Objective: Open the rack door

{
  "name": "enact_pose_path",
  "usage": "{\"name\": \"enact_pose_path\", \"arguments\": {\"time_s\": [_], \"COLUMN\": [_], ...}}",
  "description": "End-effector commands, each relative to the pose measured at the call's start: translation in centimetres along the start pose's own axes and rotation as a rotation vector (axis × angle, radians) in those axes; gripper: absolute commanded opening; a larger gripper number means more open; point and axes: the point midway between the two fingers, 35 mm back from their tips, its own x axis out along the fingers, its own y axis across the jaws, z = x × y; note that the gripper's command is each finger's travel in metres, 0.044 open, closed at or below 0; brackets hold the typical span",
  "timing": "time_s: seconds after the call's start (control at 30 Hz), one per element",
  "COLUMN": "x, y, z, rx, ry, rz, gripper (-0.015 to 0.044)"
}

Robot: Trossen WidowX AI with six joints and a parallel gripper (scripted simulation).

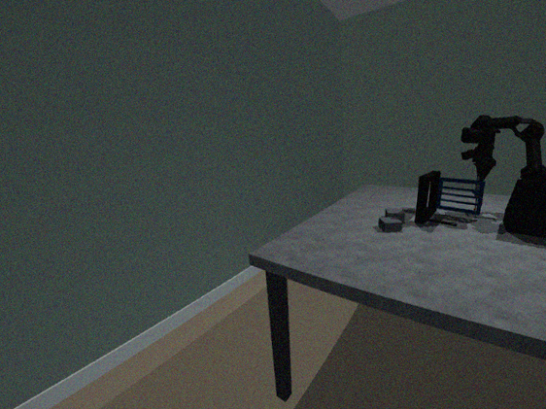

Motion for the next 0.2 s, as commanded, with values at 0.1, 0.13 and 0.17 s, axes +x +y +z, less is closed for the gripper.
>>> {"name": "enact_pose_path", "arguments": {"time_s": [0.1, 0.13, 0.17], "x": [-1.36, -1.53, -1.69], "y": [-0.01, -0.01, -0.01], "z": [0.03, 0.03, 0.01], "rx": [0.002, 0.001, 0.001], "ry": [-0.019, -0.021, -0.023], "rz": [0.014, 0.015, 0.016], "gripper": [0.0295, 0.0295, 0.0295]}}
